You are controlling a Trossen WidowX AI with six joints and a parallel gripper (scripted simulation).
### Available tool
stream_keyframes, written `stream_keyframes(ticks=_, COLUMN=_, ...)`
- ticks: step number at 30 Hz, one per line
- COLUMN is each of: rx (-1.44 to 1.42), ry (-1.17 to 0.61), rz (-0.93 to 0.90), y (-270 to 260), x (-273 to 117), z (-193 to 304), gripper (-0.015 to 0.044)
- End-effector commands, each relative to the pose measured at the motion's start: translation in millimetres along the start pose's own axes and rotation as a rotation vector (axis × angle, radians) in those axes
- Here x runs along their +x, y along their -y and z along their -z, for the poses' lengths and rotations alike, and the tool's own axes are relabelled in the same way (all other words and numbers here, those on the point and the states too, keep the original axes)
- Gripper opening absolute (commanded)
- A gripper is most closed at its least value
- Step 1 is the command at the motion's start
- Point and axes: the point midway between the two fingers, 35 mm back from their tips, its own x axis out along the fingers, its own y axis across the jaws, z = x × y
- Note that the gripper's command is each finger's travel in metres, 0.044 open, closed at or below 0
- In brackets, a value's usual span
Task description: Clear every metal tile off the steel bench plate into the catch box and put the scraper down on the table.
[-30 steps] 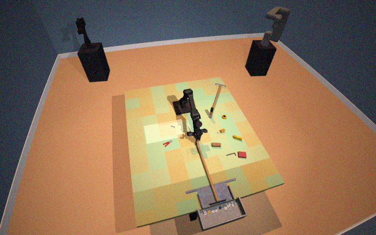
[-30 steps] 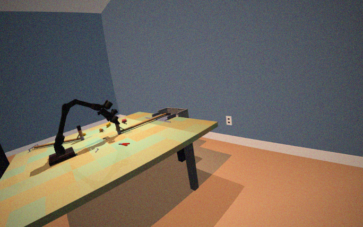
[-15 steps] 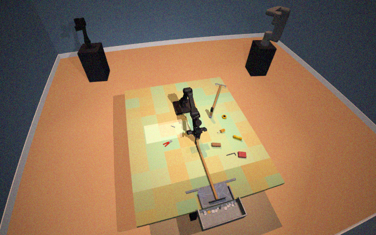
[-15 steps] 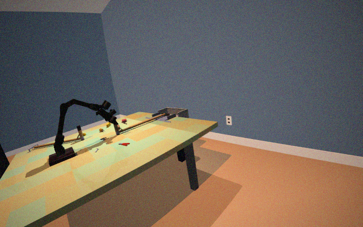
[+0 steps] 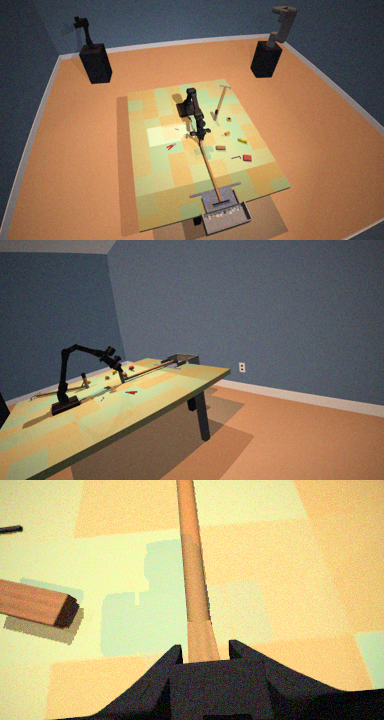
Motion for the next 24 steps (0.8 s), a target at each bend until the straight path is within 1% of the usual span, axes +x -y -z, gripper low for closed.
stream_keyframes(ticks=1, rx=0.003, ry=0.019, rz=0.002, y=0.0, x=-8.4, z=-2.0, gripper=0.0000)
stream_keyframes(ticks=24, rx=0.003, ry=0.020, rz=0.002, y=0.2, x=-26.0, z=14.0, gripper=0.0000)
